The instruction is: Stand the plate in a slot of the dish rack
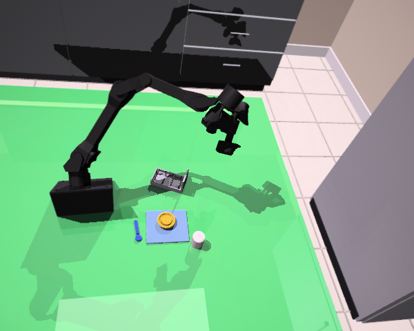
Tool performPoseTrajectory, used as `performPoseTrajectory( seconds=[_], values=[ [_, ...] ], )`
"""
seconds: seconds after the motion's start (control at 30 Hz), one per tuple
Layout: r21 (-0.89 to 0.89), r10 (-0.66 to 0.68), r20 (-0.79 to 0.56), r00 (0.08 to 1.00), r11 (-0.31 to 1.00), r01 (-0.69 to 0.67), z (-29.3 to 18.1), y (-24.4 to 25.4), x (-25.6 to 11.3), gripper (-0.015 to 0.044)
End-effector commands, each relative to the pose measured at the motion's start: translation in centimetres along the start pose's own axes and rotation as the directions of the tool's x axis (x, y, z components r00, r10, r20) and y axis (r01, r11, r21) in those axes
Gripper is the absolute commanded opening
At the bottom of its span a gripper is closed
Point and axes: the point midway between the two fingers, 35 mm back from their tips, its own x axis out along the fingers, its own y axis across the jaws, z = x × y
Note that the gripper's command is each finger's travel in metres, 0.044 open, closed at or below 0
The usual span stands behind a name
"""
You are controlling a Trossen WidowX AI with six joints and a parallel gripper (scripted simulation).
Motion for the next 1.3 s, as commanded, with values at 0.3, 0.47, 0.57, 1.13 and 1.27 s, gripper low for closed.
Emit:
performPoseTrajectory(
  seconds=[0.3,0.47,0.57,1.13,1.27],
  values=[
    [0.409,0.156,-0.029,0.987,0.903,-0.131,-1.3,6.3,-1.8,0.04],
    [0.551,0.216,-0.027,0.976,0.818,-0.166,-1.5,8.6,-2.6,0.04],
    [0.631,0.252,-0.022,0.967,0.754,-0.182,-1.4,9.9,-3.2,0.04],
    [0.942,0.434,0.057,0.899,0.276,-0.193,-0.1,17.1,-6.8,0.04],
    [0.974,0.469,0.086,0.879,0.148,-0.174,0.5,18.6,-7.7,0.04]
  ],
)
